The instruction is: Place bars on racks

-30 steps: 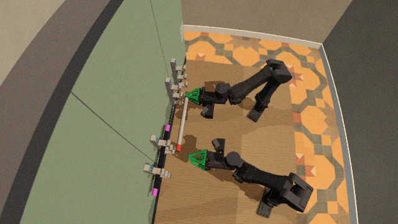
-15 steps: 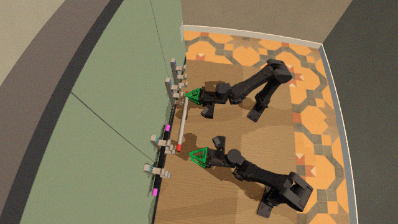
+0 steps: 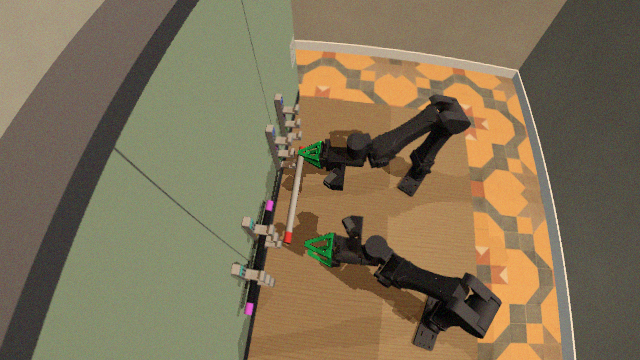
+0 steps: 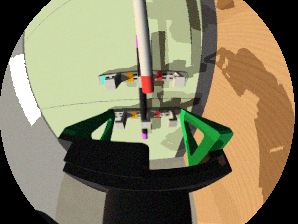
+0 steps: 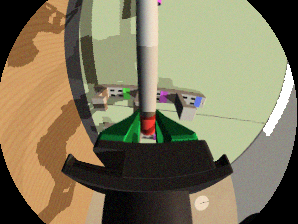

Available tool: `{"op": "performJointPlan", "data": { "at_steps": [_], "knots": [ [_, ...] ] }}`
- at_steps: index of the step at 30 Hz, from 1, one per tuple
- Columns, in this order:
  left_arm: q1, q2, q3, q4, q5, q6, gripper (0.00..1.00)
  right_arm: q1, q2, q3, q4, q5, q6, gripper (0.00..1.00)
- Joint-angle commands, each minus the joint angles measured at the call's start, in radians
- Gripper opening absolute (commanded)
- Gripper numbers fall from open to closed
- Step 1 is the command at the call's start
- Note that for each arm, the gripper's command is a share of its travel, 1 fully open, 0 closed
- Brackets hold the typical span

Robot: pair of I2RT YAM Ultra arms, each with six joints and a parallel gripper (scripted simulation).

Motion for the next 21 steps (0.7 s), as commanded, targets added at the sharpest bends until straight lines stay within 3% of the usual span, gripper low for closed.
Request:
{"op": "performJointPlan", "data": {
  "at_steps": [1,21],
  "knots": [
    [-0.013,0.003,0.036,0.012,-0.018,-0.001,1.0,0.002,-0.04,0.048,0.016,0.002,0.019,0.0],
    [-0.054,0.032,0.06,0.017,-0.058,-0.001,1.0,0.002,-0.042,0.056,0.006,0.002,0.019,0.0]
  ]
}}
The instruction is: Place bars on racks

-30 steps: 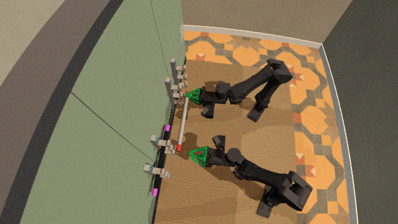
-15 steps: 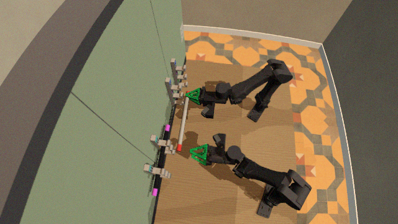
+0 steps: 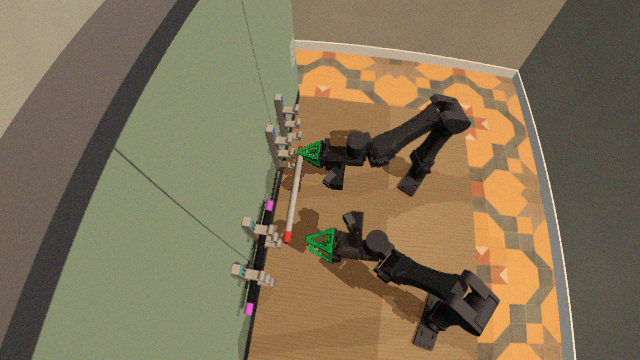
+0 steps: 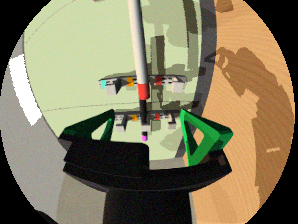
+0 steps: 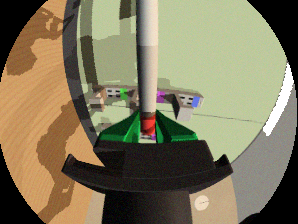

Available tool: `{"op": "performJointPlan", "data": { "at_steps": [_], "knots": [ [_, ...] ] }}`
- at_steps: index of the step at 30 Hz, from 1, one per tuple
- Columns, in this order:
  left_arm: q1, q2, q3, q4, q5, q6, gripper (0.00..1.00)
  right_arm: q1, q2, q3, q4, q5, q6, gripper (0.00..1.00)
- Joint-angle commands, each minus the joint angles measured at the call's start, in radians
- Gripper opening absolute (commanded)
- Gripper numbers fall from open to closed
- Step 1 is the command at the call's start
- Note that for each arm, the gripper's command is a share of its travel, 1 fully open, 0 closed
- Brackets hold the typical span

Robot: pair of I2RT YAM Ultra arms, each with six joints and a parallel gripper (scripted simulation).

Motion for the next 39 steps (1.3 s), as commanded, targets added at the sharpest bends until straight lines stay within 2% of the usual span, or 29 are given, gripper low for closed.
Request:
{"op": "performJointPlan", "data": {
  "at_steps": [1,39],
  "knots": [
    [-0.017,0.007,0.036,0.018,-0.018,-0.001,1.0,0.002,-0.038,0.039,0.022,0.002,0.019,0.0],
    [-0.045,0.045,0.069,0.022,-0.047,0.0,1.0,0.012,-0.006,0.047,0.044,0.012,0.02,0.0]
  ]
}}
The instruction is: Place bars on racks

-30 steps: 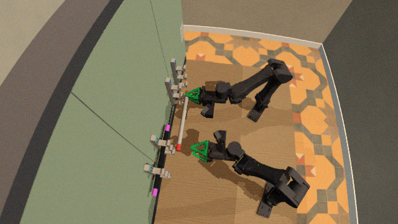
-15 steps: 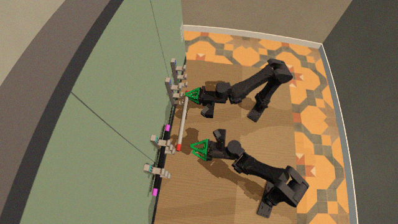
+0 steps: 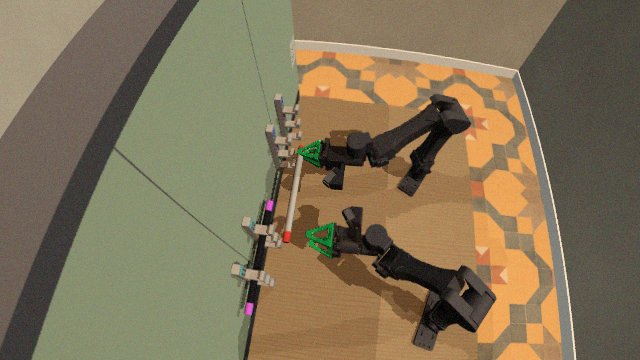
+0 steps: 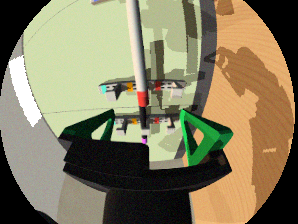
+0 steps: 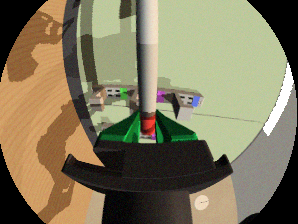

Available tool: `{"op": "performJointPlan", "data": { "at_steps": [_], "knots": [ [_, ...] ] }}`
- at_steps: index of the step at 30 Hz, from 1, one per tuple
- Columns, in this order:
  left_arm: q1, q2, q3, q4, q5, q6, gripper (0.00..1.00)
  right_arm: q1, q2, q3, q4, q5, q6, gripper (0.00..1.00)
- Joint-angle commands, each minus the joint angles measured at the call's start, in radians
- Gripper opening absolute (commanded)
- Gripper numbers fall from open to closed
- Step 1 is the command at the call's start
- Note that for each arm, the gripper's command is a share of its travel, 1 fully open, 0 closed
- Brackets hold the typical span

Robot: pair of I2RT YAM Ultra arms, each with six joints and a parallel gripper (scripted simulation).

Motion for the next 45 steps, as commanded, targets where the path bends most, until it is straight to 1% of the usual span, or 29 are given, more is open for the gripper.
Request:
{"op": "performJointPlan", "data": {
  "at_steps": [1,24,45],
  "knots": [
    [-0.01,0.001,0.03,0.019,-0.009,0.0,1.0,0.013,-0.005,0.047,0.045,0.009,0.02,0.0],
    [-0.012,0.0,0.028,0.021,-0.01,0.0,1.0,0.017,0.02,0.059,0.059,0.013,0.02,0.0],
    [0.027,0.06,0.097,0.012,0.028,0.001,1.0,0.017,0.021,0.051,0.067,0.013,0.02,0.0]
  ]
}}
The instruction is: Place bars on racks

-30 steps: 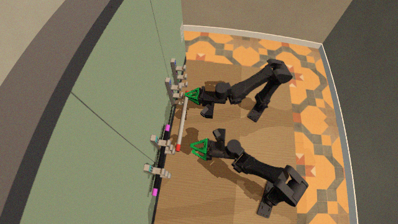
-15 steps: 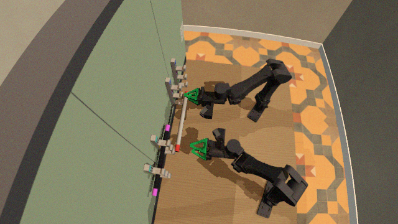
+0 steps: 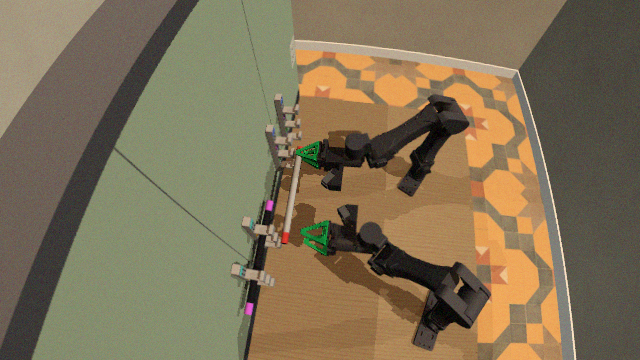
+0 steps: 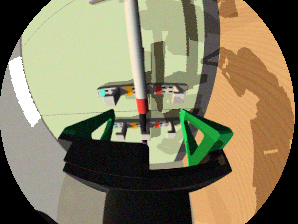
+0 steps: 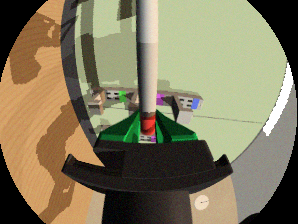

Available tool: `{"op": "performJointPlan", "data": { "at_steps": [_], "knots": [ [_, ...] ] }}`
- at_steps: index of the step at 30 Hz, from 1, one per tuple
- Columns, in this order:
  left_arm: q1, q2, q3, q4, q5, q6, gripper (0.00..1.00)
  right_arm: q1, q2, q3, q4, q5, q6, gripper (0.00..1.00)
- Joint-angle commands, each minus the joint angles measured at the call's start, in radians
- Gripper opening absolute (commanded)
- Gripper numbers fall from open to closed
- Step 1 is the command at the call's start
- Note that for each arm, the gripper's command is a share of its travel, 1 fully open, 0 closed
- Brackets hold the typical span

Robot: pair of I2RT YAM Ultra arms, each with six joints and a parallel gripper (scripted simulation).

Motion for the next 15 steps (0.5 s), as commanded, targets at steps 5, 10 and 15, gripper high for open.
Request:
{"op": "performJointPlan", "data": {
  "at_steps": [5,10,15],
  "knots": [
    [0.022,0.022,0.06,0.006,0.024,0.0,1.0,0.01,-0.001,0.033,0.057,0.007,0.02,0.0],
    [0.032,0.039,0.081,0.002,0.033,0.0,1.0,0.01,0.001,0.031,0.06,0.007,0.02,0.0],
    [0.037,0.05,0.093,0.0,0.039,0.0,1.0,0.01,0.003,0.03,0.063,0.007,0.02,0.0]
  ]
}}
